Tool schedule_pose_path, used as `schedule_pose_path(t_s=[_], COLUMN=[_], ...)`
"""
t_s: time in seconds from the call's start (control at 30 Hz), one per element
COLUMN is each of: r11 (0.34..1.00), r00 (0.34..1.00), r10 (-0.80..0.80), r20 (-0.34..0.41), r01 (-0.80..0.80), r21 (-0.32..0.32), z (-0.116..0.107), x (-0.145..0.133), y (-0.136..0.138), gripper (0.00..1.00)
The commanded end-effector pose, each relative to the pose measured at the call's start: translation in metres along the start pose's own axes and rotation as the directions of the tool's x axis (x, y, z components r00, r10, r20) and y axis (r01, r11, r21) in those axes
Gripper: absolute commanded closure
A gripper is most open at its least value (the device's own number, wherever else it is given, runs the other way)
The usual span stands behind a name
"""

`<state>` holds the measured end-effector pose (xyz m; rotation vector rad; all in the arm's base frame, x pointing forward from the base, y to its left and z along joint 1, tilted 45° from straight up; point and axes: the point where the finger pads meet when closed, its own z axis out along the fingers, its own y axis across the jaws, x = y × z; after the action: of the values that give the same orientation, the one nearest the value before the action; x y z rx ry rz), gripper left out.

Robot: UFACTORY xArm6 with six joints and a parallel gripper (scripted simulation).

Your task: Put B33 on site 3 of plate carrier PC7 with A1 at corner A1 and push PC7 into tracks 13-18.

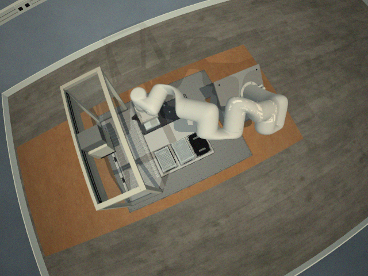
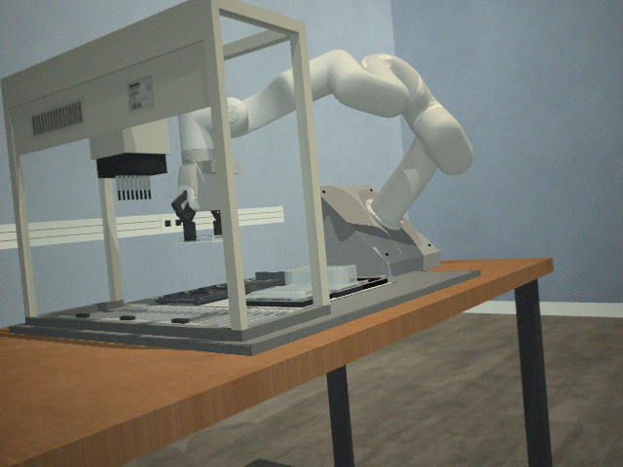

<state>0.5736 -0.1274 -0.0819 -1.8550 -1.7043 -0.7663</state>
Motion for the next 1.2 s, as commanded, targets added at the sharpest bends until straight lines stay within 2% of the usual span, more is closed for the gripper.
schedule_pose_path(t_s=[0.0, 0.13, 0.9, 1.17], r11=[1.0, 1.0, 1.0, 1.0], r00=[1.0, 1.0, 1.0, 1.0], r10=[0.0, 0.0, 0.0, 0.0], r20=[-0.005, -0.005, -0.005, -0.005], r01=[0.0, 0.0, 0.0, 0.0], r21=[0.007, 0.007, 0.007, 0.007], z=[0.001, 0.001, 0.001, 0.014], x=[-0.014, -0.028, -0.028, -0.028], y=[0.013, 0.025, 0.025, 0.025], gripper=[1.0, 1.0, 1.0, 1.0])
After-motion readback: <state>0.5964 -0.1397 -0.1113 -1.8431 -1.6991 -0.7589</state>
